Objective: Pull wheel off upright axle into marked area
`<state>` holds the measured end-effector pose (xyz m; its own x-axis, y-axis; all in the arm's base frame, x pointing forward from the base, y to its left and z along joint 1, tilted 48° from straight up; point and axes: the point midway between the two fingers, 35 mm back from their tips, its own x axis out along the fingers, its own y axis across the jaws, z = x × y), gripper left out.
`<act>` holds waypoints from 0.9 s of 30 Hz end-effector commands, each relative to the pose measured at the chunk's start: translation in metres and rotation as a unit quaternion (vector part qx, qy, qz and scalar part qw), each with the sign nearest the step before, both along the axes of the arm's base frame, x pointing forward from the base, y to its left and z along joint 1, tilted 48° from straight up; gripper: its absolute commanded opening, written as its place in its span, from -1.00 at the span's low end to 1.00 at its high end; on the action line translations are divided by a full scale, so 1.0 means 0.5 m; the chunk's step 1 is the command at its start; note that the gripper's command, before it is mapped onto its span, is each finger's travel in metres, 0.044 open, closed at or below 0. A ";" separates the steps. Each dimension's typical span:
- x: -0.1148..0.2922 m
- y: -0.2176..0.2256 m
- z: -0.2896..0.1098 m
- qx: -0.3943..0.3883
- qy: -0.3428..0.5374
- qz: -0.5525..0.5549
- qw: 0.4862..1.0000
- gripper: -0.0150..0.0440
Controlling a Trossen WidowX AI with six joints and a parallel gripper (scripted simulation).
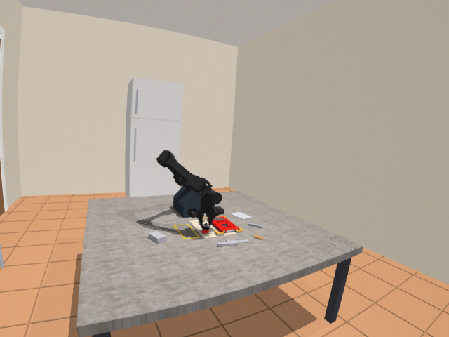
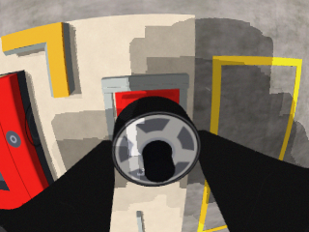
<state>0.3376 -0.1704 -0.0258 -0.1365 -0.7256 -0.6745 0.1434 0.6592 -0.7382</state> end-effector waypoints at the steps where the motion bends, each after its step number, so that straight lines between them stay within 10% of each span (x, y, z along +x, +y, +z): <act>1: 0.000 0.000 0.001 -0.001 -0.001 -0.001 1.000 0.01; 8: 0.001 0.002 0.002 -0.001 -0.001 0.000 1.000 -0.49; 27: 0.003 0.011 0.010 -0.001 -0.001 0.000 1.000 -0.49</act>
